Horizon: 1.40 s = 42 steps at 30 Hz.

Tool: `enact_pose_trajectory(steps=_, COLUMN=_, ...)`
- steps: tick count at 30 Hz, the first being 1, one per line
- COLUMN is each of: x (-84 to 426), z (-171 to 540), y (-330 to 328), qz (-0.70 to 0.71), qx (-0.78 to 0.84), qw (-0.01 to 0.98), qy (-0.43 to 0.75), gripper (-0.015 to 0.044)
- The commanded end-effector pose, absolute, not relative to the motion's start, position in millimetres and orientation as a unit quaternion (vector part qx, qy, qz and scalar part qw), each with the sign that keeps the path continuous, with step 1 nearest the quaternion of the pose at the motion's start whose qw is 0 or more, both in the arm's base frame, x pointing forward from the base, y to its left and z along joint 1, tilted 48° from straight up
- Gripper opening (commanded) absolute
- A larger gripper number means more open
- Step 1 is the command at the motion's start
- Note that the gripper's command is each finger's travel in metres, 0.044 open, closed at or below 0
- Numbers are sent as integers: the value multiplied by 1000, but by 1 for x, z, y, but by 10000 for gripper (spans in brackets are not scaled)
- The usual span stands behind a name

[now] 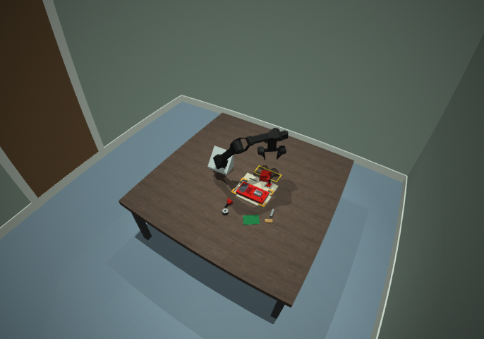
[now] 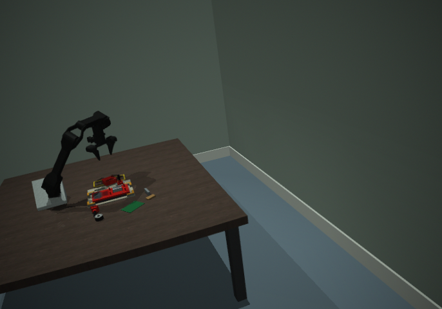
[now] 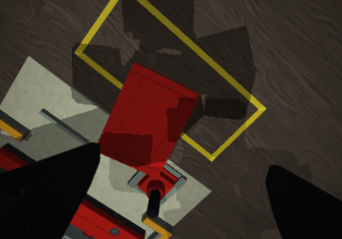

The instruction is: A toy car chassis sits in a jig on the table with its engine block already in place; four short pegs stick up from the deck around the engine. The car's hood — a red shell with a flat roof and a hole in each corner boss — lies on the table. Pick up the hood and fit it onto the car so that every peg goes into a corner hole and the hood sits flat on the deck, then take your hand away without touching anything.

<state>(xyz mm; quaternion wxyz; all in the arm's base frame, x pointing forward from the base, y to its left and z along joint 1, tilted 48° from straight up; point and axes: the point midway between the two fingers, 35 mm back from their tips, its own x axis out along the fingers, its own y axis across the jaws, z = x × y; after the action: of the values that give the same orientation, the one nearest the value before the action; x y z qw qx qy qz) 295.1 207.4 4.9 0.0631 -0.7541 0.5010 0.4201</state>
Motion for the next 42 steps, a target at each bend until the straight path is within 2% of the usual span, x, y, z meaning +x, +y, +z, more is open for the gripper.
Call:
enact_pose_trajectory(steps=1, x=298, z=3, y=189, qz=235, qx=-694, qw=294, qy=614, gripper=440)
enact_pose_trajectory(steps=9, x=300, z=0, y=174, qz=-11, qx=-535, qw=530, qy=658, gripper=440)
enact_pose_trajectory(steps=19, x=300, z=-1, y=159, qz=-229, qx=-330, qw=676, qy=618, gripper=440)
enact_pose_trajectory(steps=30, x=299, z=-4, y=145, qz=-437, qx=-67, qw=748, qy=495, gripper=440)
enact_pose_trajectory(steps=39, x=298, z=-7, y=135, qz=-565, qx=154, qw=734, qy=344, gripper=440)
enact_pose_trajectory(steps=42, x=298, z=-7, y=133, qz=-578, qx=183, qw=727, qy=321, gripper=440)
